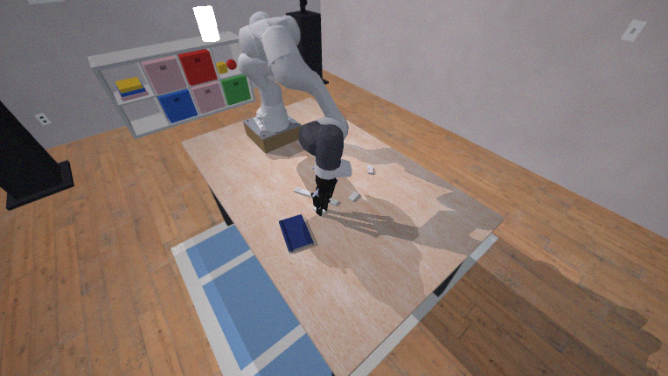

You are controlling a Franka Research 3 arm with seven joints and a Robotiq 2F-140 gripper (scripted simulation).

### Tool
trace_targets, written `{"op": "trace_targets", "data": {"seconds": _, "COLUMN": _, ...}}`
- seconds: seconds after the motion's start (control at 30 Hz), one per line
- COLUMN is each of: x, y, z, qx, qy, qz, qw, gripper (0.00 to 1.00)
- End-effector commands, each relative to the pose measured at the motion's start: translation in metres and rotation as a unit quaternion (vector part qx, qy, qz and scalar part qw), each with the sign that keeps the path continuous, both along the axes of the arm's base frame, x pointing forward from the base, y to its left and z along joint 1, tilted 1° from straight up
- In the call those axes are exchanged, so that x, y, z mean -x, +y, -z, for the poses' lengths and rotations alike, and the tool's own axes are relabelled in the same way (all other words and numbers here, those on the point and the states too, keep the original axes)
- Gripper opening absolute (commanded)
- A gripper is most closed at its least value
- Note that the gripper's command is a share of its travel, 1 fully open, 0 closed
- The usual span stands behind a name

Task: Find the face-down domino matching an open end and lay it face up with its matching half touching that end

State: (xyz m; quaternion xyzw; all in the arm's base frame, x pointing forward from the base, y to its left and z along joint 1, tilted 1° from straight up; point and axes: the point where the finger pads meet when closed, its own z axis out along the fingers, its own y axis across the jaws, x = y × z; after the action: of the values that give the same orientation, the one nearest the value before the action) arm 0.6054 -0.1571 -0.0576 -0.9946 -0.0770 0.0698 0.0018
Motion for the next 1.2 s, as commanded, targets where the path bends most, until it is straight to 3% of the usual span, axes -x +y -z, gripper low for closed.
{"op": "trace_targets", "data": {"seconds": 0.0, "x": -0.001, "y": -0.001, "z": 0.000, "qx": 0.002, "qy": -0.001, "qz": 0.001, "qw": 1.000, "gripper": 0.22}}
{"op": "trace_targets", "data": {"seconds": 0.87, "x": -0.001, "y": -0.001, "z": -0.001, "qx": 0.002, "qy": -0.001, "qz": 0.001, "qw": 1.000, "gripper": 0.22}}
{"op": "trace_targets", "data": {"seconds": 1.17, "x": -0.001, "y": -0.001, "z": -0.027, "qx": 0.002, "qy": -0.001, "qz": 0.001, "qw": 1.000, "gripper": 0.22}}
